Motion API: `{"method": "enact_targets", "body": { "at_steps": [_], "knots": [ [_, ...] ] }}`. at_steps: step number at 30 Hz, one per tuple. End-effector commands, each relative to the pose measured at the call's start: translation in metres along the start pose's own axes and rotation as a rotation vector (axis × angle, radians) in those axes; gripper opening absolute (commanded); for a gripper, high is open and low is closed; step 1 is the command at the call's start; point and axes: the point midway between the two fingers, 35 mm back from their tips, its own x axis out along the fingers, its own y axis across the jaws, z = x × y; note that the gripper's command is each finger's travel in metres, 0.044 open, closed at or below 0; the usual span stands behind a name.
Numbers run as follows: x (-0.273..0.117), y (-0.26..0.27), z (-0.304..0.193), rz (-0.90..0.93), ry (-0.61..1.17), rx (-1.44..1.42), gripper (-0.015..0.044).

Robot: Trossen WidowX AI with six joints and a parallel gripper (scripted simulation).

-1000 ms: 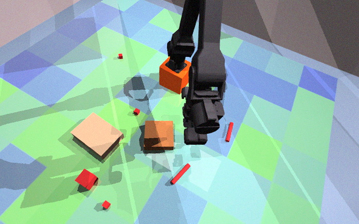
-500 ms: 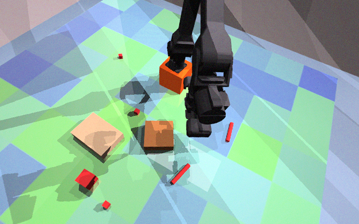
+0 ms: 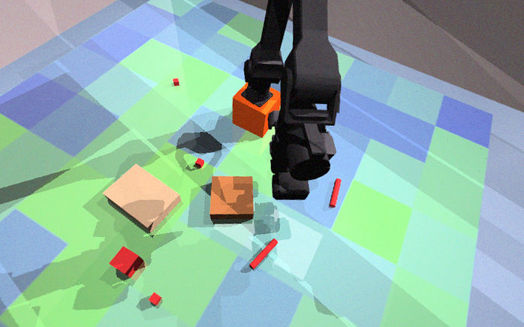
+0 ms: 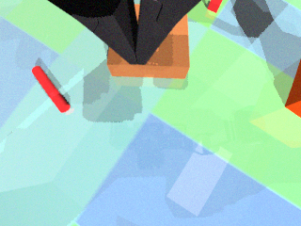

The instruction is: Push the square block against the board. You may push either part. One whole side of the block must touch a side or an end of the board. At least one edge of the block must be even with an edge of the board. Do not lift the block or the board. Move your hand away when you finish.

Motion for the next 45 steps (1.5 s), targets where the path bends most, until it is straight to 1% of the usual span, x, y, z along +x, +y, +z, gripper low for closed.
{"method": "enact_targets", "body": {
  "at_steps": [1,13,15,19,21,26,27,29,31,45],
  "knots": [
    [-0.001,0.000,0.000,0.001,-0.001,-0.003,0.0000],
    [0.002,-0.001,0.000,0.000,-0.001,0.000,0.0000],
    [0.016,-0.009,-0.004,0.001,-0.007,0.000,0.0000],
    [0.062,-0.030,-0.021,0.000,-0.004,-0.002,0.0000],
    [0.069,-0.034,-0.025,-0.001,0.001,-0.003,0.0000],
    [0.073,-0.034,-0.025,-0.001,0.001,-0.003,0.0000],
    [0.082,-0.035,-0.025,-0.001,0.001,-0.003,0.0000],
    [0.112,-0.035,-0.025,-0.001,0.001,-0.003,0.0000],
    [0.124,-0.034,-0.024,0.000,0.000,-0.003,0.0000],
    [0.124,-0.035,-0.030,-0.001,0.001,-0.003,0.0000]
  ]
}}
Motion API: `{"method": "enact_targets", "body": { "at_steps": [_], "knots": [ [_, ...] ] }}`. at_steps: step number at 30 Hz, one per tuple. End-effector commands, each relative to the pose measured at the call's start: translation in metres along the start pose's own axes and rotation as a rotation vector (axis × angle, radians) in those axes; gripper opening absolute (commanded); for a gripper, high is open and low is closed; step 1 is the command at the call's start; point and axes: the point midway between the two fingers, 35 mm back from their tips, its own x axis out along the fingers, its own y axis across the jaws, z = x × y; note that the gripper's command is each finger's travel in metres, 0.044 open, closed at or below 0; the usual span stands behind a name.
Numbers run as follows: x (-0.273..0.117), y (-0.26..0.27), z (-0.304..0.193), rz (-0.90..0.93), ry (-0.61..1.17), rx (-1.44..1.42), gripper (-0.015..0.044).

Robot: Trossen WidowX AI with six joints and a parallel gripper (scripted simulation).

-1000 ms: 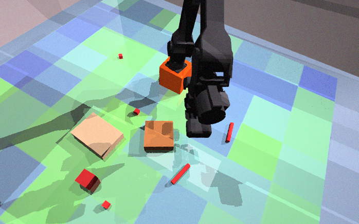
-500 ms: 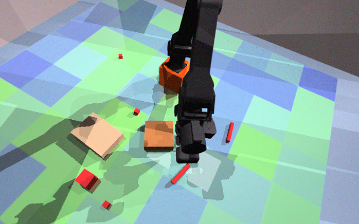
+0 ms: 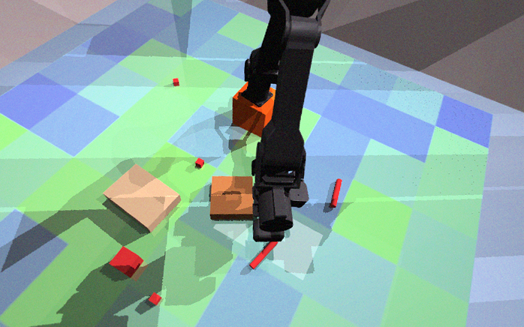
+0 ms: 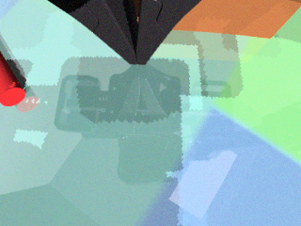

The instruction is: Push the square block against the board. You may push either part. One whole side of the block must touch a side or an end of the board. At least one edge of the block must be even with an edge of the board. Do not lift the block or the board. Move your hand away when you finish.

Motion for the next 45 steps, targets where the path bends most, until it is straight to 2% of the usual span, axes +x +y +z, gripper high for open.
{"method": "enact_targets", "body": {
  "at_steps": [1,45],
  "knots": [
    [0.001,0.000,-0.004,-0.001,0.003,-0.003,0.0000],
    [0.001,-0.003,-0.039,-0.001,0.007,-0.002,0.0000]
  ]
}}
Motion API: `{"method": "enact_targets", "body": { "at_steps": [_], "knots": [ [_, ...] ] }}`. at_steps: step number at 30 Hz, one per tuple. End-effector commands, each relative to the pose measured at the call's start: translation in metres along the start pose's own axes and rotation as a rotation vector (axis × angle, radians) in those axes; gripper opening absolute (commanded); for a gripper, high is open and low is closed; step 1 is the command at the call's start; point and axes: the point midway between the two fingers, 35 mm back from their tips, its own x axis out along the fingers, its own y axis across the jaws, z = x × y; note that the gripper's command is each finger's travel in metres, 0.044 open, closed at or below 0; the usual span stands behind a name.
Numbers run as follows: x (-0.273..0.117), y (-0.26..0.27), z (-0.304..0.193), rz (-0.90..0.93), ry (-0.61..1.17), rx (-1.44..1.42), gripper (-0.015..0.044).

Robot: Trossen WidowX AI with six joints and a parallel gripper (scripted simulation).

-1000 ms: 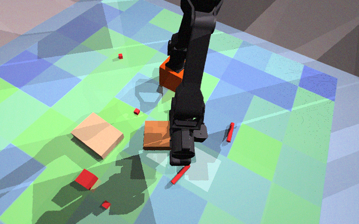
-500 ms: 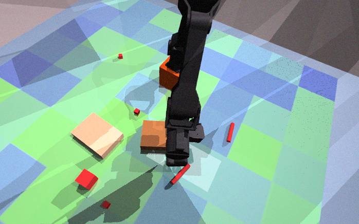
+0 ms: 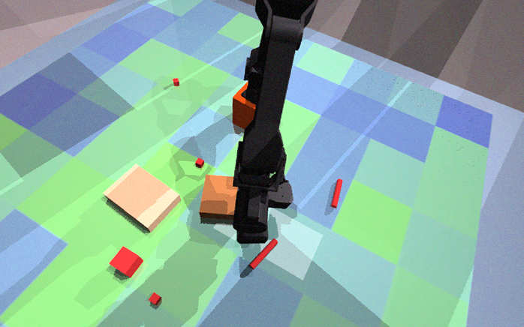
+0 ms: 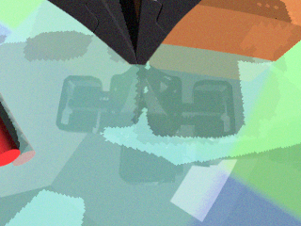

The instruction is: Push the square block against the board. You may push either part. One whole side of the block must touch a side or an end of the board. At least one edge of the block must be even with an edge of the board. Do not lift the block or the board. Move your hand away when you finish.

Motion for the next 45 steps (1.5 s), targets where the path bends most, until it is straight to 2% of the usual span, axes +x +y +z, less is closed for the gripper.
{"method": "enact_targets", "body": {
  "at_steps": [1,45],
  "knots": [
    [0.000,0.000,-0.006,0.003,0.005,0.001,0.0000],
    [0.000,0.000,-0.041,0.003,0.009,0.001,0.0000]
  ]
}}
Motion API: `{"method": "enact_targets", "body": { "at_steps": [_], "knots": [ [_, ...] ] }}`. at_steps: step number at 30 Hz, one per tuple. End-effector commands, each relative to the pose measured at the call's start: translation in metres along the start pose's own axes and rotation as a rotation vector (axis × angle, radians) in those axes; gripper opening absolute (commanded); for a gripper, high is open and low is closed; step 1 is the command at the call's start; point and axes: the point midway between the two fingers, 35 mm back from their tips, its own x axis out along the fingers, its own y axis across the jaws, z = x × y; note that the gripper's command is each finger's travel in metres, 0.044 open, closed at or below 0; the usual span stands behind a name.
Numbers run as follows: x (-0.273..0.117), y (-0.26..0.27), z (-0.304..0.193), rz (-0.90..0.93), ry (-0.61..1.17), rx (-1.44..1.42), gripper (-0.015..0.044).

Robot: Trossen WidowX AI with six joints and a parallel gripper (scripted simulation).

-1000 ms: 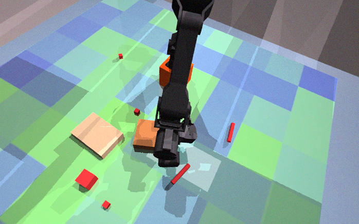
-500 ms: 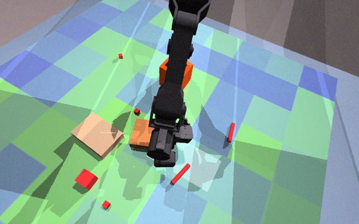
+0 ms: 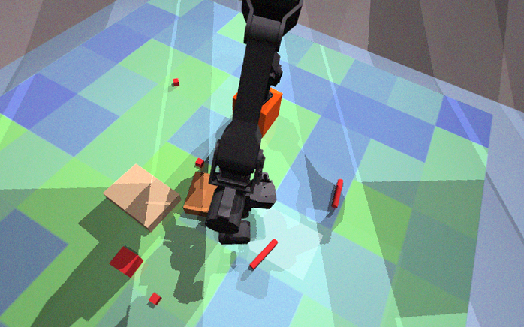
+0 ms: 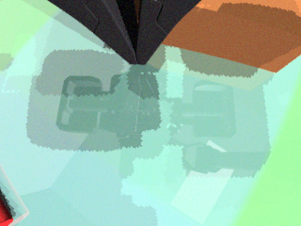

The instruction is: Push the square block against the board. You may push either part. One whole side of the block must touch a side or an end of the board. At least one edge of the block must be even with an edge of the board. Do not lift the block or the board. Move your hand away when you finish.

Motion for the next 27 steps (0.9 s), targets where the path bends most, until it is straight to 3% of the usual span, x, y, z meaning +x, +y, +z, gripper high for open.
{"method": "enact_targets", "body": {
  "at_steps": [1,27],
  "knots": [
    [0.000,0.001,-0.006,0.005,0.005,0.001,0.0000],
    [0.000,0.002,-0.026,0.005,0.007,0.001,0.0000]
  ]
}}
